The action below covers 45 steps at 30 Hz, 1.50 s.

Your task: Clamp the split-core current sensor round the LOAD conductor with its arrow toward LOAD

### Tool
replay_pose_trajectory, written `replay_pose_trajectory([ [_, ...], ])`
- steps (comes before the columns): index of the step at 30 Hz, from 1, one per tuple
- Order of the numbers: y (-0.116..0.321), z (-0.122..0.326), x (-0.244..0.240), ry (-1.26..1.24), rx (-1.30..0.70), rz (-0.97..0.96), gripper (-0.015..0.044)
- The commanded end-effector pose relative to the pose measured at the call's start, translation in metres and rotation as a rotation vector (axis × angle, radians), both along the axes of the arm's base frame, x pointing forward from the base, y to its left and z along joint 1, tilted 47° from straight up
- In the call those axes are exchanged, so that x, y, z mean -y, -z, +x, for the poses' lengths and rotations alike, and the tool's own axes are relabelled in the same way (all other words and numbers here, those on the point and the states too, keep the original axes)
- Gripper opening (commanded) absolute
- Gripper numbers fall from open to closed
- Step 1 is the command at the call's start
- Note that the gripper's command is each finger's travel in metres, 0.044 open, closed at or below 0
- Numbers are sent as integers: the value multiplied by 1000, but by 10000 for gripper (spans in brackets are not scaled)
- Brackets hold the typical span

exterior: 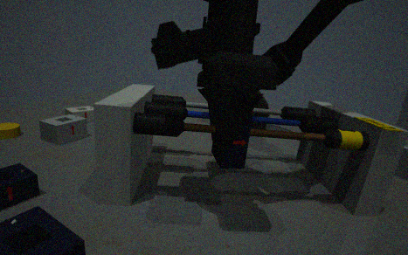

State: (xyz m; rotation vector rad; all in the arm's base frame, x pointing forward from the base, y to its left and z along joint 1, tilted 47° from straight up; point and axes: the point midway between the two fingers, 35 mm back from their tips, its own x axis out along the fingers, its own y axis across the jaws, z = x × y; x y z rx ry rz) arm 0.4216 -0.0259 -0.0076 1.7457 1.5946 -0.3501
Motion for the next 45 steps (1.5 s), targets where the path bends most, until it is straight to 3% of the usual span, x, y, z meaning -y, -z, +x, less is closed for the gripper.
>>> replay_pose_trajectory([
  [1, 0, 0, 0, 0, -1, 1, 105],
  [7, 0, 0, 0, 0, -1, 1, 263],
  [40, 0, 0, 0, 0, -1, 1, 265],
  [45, 0, 0, 0, 0, 0, 0, 232],
])
